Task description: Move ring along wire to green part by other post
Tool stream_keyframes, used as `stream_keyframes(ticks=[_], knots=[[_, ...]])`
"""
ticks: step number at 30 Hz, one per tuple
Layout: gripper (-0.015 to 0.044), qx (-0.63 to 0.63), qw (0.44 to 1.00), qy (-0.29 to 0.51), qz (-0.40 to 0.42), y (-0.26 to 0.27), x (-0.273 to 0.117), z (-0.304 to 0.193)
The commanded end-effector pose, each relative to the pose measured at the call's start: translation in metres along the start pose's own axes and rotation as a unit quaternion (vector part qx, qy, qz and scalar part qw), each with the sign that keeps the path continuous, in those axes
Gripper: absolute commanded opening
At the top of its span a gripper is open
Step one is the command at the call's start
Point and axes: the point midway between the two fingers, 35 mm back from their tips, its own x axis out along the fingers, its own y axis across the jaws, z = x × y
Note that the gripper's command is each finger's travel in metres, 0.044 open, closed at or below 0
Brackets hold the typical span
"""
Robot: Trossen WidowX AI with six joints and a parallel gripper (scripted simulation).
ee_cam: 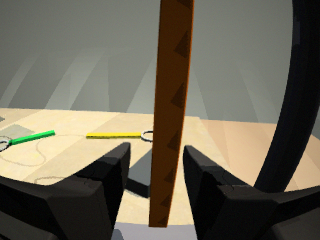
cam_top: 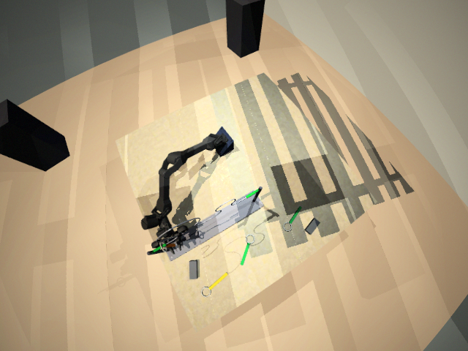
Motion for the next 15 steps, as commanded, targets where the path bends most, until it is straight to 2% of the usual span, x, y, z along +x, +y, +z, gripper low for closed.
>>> stream_keyframes(ticks=[1, 10, 15], knots=[[0.016, -0.003, 1.0, 0.001, -0.002, -0.0006, 0.0004, 0.0], [0.016, -0.003, 1.0, 0.001, -0.002, -0.0006, 0.0004, 0.0], [0.0029, 0.0, 1.0, 0.0, 0.0, -0.0002, 0.0002, 0.0002]])
